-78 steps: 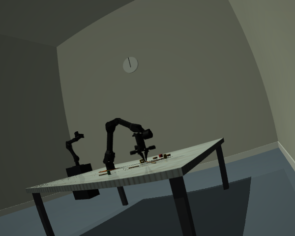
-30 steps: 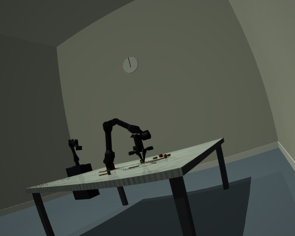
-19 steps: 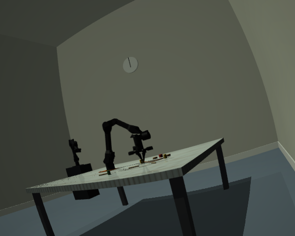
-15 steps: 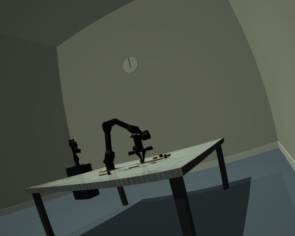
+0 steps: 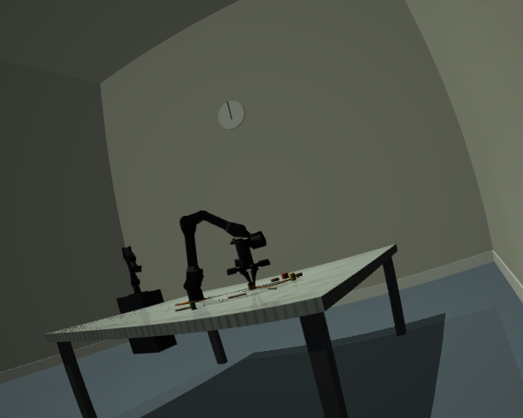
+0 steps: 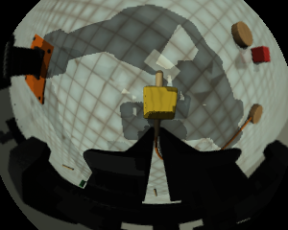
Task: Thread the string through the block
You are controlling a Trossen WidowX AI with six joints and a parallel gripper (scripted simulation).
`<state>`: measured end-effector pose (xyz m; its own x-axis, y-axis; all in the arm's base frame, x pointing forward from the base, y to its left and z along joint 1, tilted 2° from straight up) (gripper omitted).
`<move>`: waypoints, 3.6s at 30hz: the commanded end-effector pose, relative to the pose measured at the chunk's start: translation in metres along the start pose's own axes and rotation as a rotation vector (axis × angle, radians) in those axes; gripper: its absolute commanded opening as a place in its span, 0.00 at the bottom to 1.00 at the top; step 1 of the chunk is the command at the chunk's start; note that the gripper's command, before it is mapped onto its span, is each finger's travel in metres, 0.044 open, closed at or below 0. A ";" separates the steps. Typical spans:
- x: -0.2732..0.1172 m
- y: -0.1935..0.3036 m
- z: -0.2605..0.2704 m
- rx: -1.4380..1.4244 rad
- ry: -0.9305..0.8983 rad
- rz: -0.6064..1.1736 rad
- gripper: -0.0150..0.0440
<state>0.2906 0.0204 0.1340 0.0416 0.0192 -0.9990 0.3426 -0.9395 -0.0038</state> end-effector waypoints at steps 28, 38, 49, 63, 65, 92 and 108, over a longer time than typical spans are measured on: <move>-0.081 -0.008 0.002 0.001 0.001 0.000 0.46; -0.077 -0.019 0.002 0.700 0.009 -0.007 0.46; -0.078 -0.035 0.005 1.576 -0.006 -0.014 0.46; -0.078 -0.047 0.009 2.228 -0.022 -0.010 0.46; -0.078 -0.048 0.009 2.322 -0.024 -0.009 0.46; -0.079 -0.060 0.013 3.164 -0.042 0.012 0.46; -0.075 -0.060 0.012 3.164 -0.042 0.011 0.46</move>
<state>0.2553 0.0703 0.2115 0.0282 0.0384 -0.9989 -0.3296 0.9437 0.0269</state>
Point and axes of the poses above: the point midway between the two fingers, 35 mm back from their tips, its own x axis out along the fingers, its own z axis across the jaws, y = z × x, the point moved 8 cm from there along -x, back along the fingers, and after that the axes turned 13 degrees about x, right-handed, at the moved point
